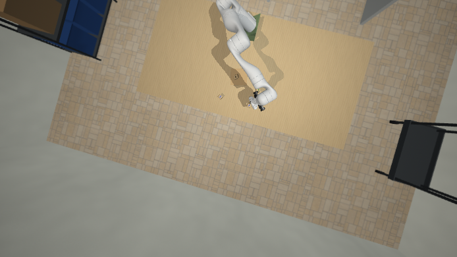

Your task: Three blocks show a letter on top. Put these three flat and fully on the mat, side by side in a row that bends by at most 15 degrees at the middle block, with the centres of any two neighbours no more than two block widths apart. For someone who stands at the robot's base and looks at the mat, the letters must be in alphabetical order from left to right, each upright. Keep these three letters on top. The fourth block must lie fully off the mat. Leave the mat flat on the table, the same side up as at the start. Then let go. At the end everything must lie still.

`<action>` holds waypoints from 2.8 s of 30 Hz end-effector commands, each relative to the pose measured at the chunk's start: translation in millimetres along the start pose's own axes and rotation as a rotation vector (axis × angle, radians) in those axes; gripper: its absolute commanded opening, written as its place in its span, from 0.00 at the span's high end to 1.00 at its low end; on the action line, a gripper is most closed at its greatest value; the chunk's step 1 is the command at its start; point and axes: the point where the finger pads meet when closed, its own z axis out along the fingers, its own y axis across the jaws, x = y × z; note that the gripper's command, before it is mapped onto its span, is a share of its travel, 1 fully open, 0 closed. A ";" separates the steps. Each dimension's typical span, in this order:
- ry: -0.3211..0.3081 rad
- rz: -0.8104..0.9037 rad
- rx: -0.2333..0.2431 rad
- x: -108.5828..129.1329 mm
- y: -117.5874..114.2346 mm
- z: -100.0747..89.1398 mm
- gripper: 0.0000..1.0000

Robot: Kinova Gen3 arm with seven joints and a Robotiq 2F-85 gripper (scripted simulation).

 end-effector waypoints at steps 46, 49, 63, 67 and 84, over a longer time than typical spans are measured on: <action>0.001 0.000 0.003 0.4 1.0 -1.9 0.00; 0.003 0.001 0.003 1.1 4.4 -2.8 0.00; 0.021 0.002 0.008 7.6 50.5 -10.7 0.00; 0.025 0.002 0.010 9.9 79.9 -12.9 0.00; 0.011 0.000 0.007 12.4 215.0 -9.6 0.00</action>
